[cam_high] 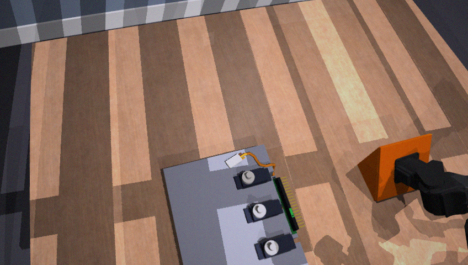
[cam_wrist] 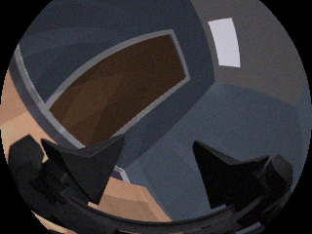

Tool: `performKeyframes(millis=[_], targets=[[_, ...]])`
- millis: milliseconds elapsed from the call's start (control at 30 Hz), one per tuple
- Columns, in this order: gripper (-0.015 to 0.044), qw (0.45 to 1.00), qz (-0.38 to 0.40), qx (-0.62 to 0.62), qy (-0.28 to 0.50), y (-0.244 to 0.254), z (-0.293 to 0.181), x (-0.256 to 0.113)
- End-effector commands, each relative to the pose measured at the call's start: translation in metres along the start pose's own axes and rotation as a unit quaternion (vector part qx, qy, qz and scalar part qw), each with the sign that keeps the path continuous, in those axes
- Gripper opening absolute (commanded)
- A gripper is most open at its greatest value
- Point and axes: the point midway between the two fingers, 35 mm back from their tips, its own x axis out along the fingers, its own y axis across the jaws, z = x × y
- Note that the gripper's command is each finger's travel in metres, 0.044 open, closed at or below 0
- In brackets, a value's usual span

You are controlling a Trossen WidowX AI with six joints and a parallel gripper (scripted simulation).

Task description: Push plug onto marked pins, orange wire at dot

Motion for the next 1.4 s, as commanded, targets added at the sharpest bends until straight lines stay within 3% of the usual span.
performKeyframes(millis=[0, 333, 833, 1367], targets=[[0.0374, 1.000, 0.000, 0.000, 0.001, 0.000, 0.000, 0.000], [0.0115, 0.997, -0.026, -0.017, 0.071, -0.014, -0.030, 0.011], [0.0115, 0.962, -0.096, -0.058, 0.248, -0.058, -0.102, 0.016], [0.0115, 0.883, -0.171, -0.092, 0.427, -0.108, -0.160, -0.011]])
